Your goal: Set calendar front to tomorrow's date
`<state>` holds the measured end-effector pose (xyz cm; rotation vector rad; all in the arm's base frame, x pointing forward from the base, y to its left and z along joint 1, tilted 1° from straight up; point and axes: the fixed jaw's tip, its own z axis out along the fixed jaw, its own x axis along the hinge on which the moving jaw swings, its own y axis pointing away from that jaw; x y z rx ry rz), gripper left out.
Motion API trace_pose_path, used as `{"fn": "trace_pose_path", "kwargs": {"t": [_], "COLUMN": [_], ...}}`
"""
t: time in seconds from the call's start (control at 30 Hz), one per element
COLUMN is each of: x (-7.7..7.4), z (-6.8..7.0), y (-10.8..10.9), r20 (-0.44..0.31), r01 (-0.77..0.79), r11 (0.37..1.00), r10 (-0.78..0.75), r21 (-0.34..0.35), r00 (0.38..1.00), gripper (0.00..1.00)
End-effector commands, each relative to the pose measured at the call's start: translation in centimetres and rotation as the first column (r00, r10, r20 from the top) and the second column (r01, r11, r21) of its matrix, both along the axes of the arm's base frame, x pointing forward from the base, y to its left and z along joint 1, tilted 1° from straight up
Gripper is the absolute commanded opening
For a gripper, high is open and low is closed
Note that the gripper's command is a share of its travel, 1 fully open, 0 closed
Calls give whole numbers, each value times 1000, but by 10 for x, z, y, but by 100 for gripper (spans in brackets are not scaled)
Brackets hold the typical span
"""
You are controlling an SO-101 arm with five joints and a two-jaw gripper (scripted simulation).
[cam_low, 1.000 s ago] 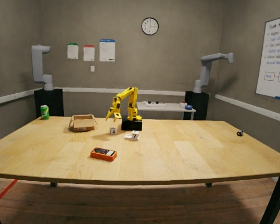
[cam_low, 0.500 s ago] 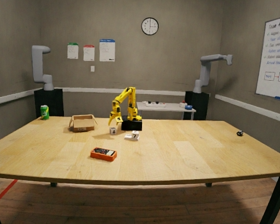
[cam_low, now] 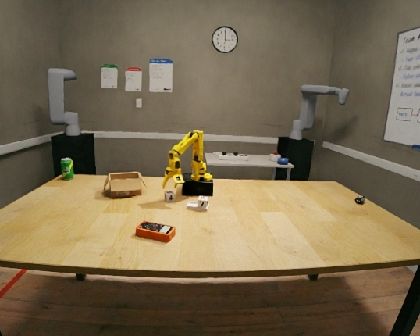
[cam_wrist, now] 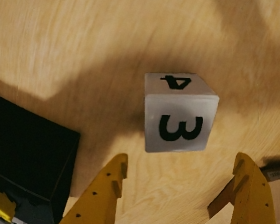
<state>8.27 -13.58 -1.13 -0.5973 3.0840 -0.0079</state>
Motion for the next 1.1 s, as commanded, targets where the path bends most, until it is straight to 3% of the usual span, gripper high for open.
{"fn": "trace_pose_path", "kwargs": {"t": [0.0, 0.67, 1.07], "x": [3, 3, 4], "z": [-2, -3, -11], "y": [4, 4, 3], "r20": [-5, -5, -5], "r01": [5, 5, 5], "r11": [1000, 1000, 1000], "r10": [-5, -5, -5], "r21": [11, 10, 10], "r00": [1000, 1000, 1000], "gripper": [35, 35, 35]}}
